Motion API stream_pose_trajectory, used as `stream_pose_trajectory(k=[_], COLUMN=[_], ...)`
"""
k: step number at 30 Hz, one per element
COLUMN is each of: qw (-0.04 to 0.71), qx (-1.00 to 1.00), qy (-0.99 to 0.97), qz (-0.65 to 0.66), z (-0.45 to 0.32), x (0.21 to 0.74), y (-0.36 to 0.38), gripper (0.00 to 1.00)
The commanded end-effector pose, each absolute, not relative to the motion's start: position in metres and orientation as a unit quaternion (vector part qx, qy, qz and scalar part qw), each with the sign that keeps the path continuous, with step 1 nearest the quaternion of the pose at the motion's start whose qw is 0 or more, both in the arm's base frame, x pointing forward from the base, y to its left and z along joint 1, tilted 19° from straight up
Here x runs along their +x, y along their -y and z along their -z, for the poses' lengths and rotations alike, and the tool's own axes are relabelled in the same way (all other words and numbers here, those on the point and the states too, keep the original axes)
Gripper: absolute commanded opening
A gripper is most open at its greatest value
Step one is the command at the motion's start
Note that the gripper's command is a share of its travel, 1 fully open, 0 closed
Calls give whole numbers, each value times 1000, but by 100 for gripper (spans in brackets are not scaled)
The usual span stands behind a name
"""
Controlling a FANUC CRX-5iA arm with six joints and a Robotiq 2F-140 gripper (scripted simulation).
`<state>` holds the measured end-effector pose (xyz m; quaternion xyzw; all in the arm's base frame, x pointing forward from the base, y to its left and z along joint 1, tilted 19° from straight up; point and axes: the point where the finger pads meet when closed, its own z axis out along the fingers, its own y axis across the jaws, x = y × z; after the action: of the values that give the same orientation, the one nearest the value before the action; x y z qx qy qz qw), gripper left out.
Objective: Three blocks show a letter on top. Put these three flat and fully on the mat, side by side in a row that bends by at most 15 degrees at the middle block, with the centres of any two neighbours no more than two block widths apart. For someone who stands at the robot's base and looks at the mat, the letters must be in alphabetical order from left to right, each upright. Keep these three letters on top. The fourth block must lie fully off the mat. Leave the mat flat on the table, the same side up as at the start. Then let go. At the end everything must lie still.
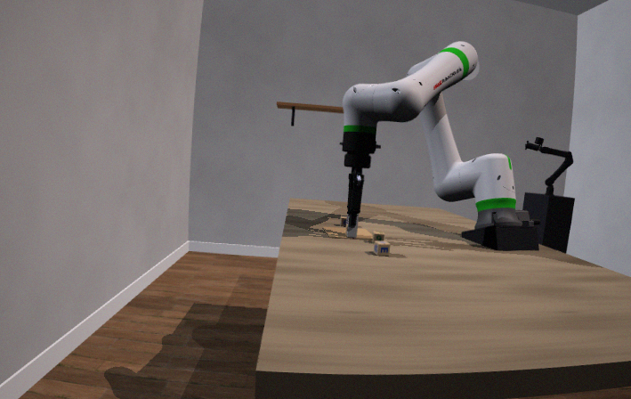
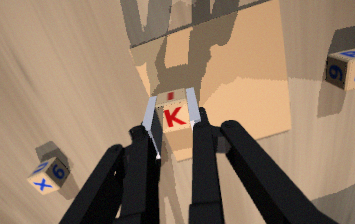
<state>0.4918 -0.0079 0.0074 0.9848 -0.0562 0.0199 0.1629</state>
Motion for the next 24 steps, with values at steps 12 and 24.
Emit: stream_pose_trajectory(k=[12,24], qw=[163,163], qx=[985,985], qy=[56,56], qz=[-20,-20], z=[-8,-8], x=[492,492], y=[8,8], gripper=[18,26])
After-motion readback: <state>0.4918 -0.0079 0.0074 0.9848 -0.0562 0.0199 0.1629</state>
